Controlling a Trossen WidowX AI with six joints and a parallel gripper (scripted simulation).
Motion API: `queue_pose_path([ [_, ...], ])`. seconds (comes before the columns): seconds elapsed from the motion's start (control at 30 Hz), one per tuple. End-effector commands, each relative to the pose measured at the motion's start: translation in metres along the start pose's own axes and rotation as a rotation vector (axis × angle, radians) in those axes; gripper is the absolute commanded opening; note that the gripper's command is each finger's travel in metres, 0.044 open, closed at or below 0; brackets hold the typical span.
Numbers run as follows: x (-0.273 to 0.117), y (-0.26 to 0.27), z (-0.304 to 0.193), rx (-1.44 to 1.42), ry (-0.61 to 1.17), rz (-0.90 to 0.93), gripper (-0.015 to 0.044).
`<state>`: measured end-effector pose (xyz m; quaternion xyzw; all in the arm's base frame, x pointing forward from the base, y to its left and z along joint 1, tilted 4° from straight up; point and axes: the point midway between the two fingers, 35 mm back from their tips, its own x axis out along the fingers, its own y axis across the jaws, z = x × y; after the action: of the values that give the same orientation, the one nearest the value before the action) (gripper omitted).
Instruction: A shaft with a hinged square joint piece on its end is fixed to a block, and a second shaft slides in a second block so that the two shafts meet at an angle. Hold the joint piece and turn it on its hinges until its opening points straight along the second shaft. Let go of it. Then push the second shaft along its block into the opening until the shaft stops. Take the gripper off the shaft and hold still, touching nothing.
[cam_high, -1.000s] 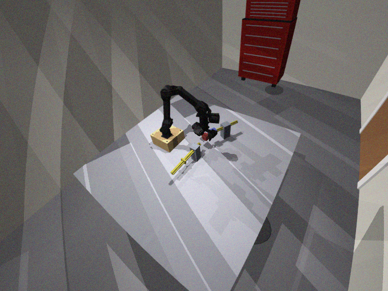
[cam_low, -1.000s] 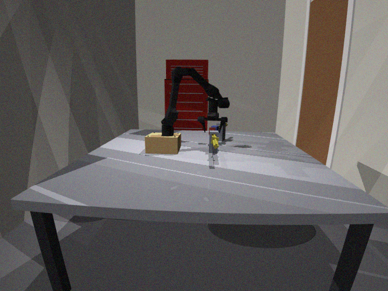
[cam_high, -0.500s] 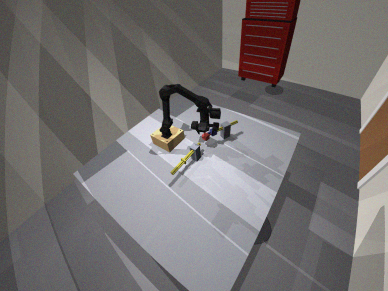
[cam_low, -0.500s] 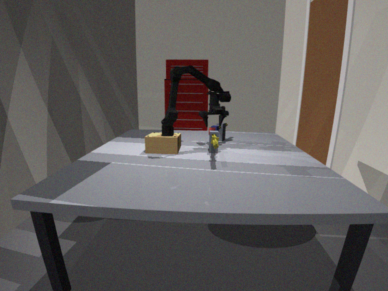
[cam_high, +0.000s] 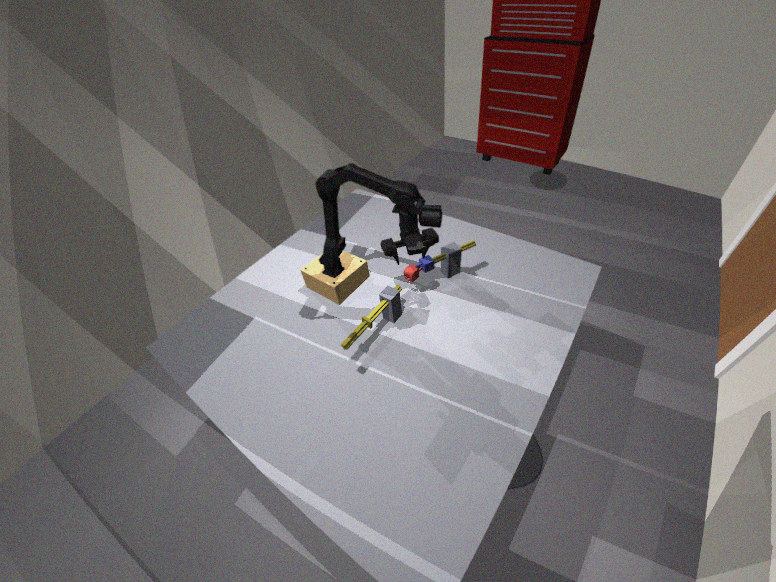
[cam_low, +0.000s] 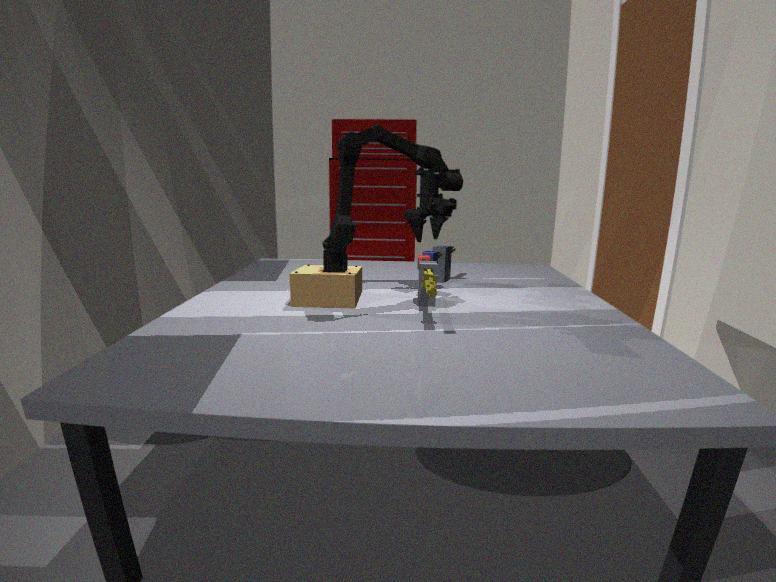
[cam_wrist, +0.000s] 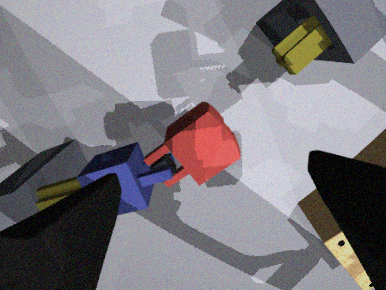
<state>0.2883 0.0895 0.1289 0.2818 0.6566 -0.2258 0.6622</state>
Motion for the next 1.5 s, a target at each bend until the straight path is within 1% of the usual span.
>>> queue_pose_path([
  [0.0,-0.013,0.001,0.000,-0.133,0.000,0.011,0.0440],
  [0.43,-0.050,-0.004,-0.004,-0.582,0.002,0.010,0.0440],
  [0.53,-0.054,-0.005,-0.005,-0.634,0.003,0.010,0.0440],
  [0.67,-0.053,-0.007,-0.004,-0.634,0.003,0.010,0.0440],
  [0.87,-0.021,-0.060,0.025,-0.634,0.002,0.004,0.0440],
  [1.03,-0.017,-0.067,0.028,-0.629,0.002,0.003,0.0440],
  [1.47,-0.013,-0.068,0.028,-0.256,0.006,0.012,0.0440],
])
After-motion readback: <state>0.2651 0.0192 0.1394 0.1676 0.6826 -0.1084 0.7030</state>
